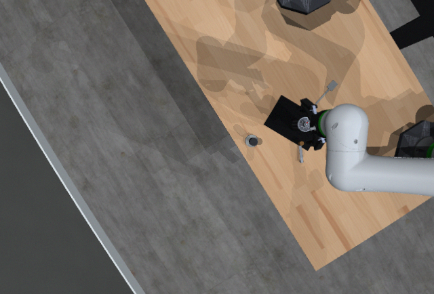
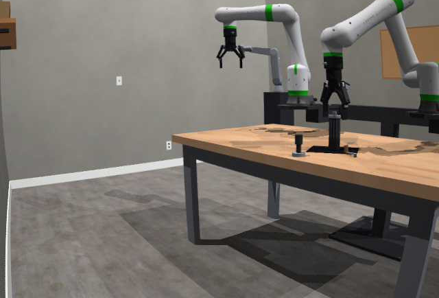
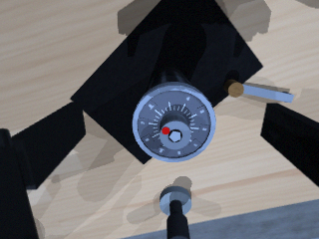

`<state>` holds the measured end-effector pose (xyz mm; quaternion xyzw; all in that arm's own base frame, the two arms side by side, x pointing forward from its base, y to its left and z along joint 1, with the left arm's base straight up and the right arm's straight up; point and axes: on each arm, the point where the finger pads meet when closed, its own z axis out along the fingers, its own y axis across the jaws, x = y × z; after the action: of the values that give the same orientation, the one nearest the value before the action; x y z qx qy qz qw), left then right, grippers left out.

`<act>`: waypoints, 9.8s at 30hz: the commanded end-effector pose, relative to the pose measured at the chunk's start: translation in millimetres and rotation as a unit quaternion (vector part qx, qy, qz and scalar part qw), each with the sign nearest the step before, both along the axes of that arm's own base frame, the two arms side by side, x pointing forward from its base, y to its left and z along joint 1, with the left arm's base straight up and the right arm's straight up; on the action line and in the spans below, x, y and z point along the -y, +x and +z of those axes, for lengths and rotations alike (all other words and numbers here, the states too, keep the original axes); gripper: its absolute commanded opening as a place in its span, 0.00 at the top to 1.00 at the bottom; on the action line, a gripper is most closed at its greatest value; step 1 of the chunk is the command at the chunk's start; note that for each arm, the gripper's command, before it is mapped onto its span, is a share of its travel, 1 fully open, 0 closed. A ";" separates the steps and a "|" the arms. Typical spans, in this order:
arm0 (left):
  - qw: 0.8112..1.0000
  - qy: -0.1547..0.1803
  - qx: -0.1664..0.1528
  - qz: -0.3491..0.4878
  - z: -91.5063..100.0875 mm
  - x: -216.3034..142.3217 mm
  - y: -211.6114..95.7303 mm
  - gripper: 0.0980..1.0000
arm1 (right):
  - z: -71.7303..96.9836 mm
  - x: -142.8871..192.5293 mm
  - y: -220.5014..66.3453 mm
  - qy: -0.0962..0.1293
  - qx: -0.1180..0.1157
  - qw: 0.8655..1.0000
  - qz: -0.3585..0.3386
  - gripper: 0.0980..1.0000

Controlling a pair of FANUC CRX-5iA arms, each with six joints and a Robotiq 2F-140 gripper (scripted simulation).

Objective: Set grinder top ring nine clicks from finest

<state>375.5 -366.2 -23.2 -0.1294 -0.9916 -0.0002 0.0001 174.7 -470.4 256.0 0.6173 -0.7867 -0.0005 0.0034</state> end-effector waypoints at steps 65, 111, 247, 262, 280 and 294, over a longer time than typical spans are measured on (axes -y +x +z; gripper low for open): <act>1.000 -0.001 0.001 0.000 0.8 0.5 0.4 0.63 | 16.0 28.8 -146.6 0.002 0.003 0.989 0.148 0.00; 0.971 -0.001 0.000 0.239 0.0 0.5 0.4 0.63 | 16.0 28.8 -146.6 0.002 0.003 0.989 0.148 0.00; 0.407 -0.001 0.000 0.914 0.0 0.5 0.4 0.00 | 16.0 28.8 -146.6 0.002 0.003 0.989 0.148 0.00; 0.407 -0.001 0.000 0.914 0.0 0.5 0.4 0.00 | 16.0 28.8 -146.6 0.002 0.003 0.989 0.148 0.00; 0.407 -0.001 0.000 0.913 0.8 1.0 -0.3 0.00 | 16.0 28.8 -146.6 0.002 0.003 0.989 0.148 0.00; 0.407 -0.001 0.000 0.913 0.8 1.0 -0.3 0.00 | 16.0 28.8 -146.6 0.002 0.003 0.989 0.148 0.00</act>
<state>374.7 -366.7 -23.3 0.8529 -0.5221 -0.0002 -0.0001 28.3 -498.9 271.2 0.7268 -0.6869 -0.0005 -0.0007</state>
